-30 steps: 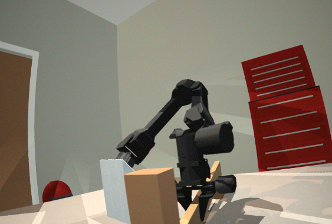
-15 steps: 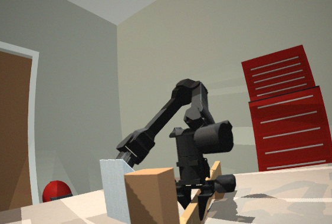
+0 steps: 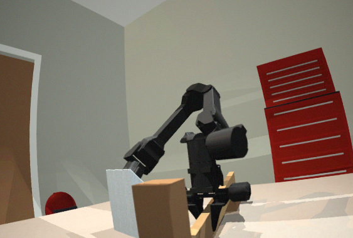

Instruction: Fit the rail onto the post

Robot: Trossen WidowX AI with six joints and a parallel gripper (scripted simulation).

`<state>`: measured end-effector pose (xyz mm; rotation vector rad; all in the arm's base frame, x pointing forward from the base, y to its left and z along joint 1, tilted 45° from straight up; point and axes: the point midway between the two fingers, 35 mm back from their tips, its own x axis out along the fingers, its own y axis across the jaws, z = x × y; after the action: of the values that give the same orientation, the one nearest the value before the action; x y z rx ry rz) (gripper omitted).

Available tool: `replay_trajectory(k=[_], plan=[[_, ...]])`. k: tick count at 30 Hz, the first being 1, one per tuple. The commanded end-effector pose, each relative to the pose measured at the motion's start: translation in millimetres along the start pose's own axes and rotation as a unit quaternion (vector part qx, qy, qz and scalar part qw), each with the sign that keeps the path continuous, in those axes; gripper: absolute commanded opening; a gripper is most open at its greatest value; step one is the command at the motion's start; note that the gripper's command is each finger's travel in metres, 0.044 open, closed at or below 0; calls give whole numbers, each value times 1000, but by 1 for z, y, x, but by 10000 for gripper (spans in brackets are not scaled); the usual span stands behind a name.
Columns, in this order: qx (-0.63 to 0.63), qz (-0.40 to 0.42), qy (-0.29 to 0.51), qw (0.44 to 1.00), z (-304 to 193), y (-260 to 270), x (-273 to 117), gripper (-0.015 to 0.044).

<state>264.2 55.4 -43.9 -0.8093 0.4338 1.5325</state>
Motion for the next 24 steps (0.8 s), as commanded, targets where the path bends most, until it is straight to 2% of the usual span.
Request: replay_trajectory(k=[1, 24], plan=[[-1, -5, -1, 1000, 0, -2, -4, 0], [-1, -5, -1, 1000, 0, -3, -16, 0]])
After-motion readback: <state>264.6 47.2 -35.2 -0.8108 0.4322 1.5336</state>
